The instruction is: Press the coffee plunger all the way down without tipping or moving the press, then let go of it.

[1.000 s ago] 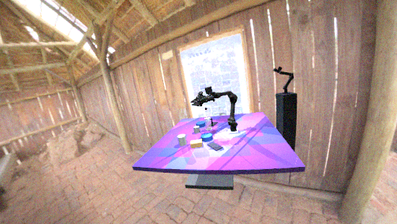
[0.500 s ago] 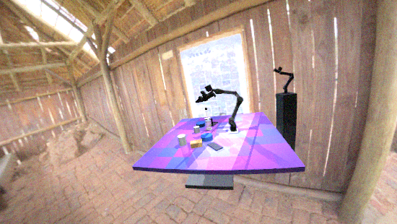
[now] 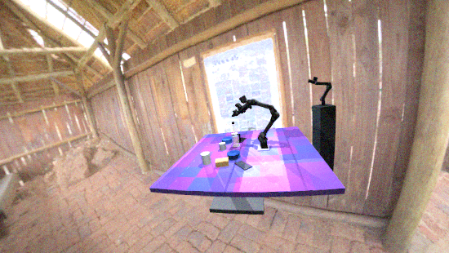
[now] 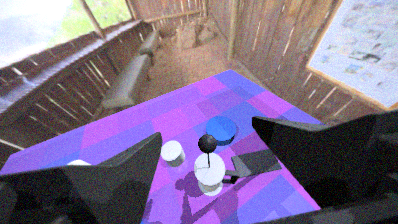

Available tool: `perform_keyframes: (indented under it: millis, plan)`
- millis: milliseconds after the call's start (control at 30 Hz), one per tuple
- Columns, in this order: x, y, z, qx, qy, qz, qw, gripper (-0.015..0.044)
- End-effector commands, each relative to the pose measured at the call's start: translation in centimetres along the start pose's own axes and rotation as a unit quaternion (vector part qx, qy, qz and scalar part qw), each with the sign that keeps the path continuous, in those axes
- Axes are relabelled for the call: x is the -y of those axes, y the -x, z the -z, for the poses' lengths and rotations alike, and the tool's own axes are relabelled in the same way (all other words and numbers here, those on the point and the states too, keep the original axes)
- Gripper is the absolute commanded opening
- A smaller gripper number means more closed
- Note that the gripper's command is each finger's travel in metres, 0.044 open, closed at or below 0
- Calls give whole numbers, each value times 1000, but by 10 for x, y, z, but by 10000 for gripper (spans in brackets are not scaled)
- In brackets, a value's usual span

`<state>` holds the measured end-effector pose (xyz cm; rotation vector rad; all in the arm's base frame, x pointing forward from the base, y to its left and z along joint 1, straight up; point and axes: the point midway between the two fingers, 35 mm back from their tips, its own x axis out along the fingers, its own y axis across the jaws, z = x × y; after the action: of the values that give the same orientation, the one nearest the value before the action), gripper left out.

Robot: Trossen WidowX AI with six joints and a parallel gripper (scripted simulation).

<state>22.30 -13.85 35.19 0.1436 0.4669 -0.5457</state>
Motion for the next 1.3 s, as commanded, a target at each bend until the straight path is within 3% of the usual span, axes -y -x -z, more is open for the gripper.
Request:
perform_keyframes:
  millis: [0, 133, 1200, 1267]
  plan:
    - [3, -13, 29, -11, 2, 2, 1000, 440]
    - [2, -23, 51, -11, 3, 2, 1000, 440]
    - [2, -63, 51, -9, 3, 1, 1000, 440]
    - [2, -63, 51, -9, 3, 1, 1000, 387]
